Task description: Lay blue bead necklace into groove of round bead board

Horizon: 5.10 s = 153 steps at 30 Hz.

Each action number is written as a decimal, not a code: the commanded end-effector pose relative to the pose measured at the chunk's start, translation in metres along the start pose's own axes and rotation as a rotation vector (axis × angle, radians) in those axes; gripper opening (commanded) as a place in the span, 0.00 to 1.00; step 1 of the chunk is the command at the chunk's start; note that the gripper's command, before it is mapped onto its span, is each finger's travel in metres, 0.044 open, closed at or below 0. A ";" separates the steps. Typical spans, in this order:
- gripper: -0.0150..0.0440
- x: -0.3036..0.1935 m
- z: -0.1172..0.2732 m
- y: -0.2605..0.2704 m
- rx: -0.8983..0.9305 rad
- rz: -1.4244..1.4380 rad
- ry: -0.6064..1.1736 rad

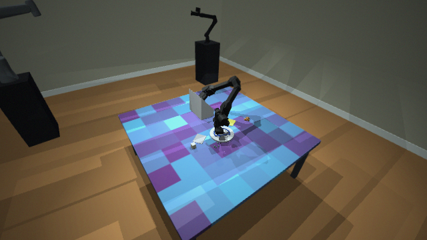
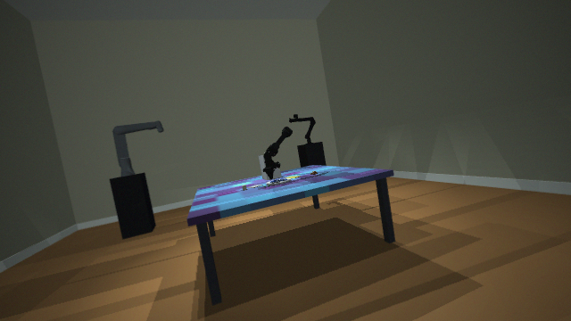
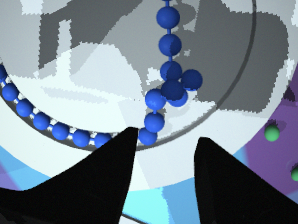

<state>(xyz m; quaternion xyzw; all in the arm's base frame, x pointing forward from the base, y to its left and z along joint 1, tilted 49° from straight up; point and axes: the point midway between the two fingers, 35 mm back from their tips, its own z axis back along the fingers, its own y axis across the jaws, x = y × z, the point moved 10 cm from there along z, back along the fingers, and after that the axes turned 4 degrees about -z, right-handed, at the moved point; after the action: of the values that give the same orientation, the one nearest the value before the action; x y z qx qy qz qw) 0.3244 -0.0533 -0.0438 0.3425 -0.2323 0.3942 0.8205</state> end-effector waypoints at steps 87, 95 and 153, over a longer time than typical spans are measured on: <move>0.65 -0.007 -0.021 -0.007 0.010 -0.009 0.002; 1.00 -0.007 -0.019 -0.007 0.012 -0.017 0.002; 0.46 0.093 -0.004 0.018 0.010 0.162 -0.003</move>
<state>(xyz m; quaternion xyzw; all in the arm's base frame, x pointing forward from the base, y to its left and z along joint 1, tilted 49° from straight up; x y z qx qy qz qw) 0.3643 -0.0027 0.0252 0.3243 -0.2612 0.4612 0.7835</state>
